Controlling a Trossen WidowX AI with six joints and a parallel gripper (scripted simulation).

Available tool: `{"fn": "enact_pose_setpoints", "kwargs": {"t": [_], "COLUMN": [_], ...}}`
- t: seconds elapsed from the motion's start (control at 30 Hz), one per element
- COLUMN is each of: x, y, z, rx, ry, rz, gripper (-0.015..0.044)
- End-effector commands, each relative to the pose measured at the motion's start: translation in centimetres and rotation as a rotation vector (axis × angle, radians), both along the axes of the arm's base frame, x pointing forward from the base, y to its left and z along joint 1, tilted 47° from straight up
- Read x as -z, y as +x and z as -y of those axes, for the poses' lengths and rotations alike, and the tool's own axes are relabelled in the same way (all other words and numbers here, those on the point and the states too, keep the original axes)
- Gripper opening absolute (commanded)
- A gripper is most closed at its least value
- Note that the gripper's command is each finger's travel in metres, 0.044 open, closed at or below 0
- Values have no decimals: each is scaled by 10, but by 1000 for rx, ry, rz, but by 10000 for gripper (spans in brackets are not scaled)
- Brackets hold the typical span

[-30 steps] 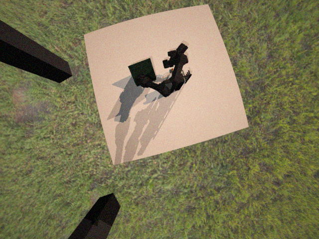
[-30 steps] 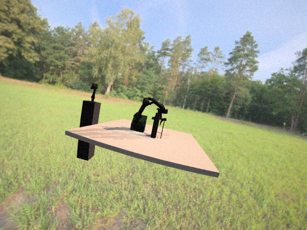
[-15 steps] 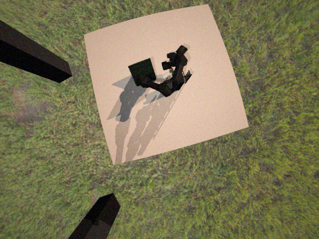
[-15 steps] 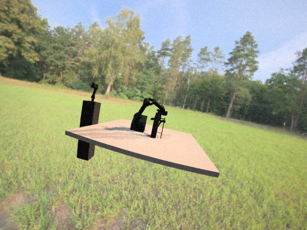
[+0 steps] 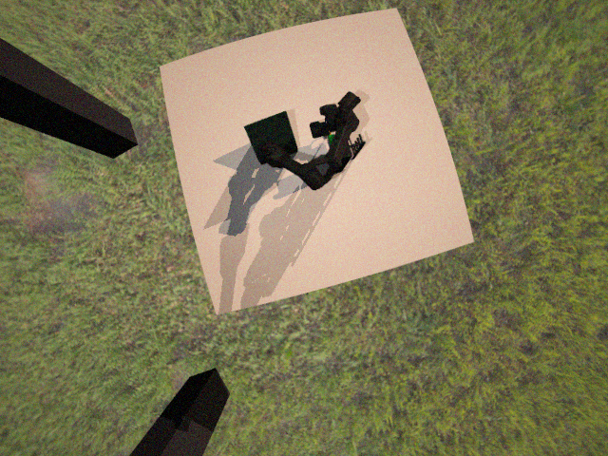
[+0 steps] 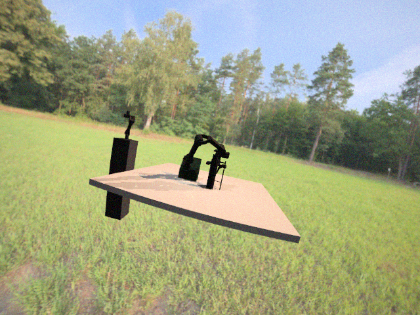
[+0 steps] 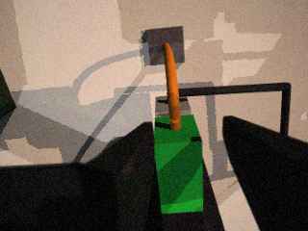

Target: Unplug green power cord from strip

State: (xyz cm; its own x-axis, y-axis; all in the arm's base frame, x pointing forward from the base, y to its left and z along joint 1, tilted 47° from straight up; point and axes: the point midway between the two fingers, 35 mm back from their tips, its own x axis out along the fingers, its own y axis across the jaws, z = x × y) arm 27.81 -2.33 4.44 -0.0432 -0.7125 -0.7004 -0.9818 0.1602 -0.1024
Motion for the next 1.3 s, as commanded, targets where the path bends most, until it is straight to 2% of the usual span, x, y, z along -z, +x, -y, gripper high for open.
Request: {"fn": "enact_pose_setpoints", "kwargs": {"t": [0.0,1.17,1.27], "x": [-5,-5,-6], "y": [-5,-9,-8], "z": [8,24,22], "rx": [2,2,2], "ry": [-8,-10,-4], "rz": [-11,-11,-5], "gripper": [160,160,81]}}
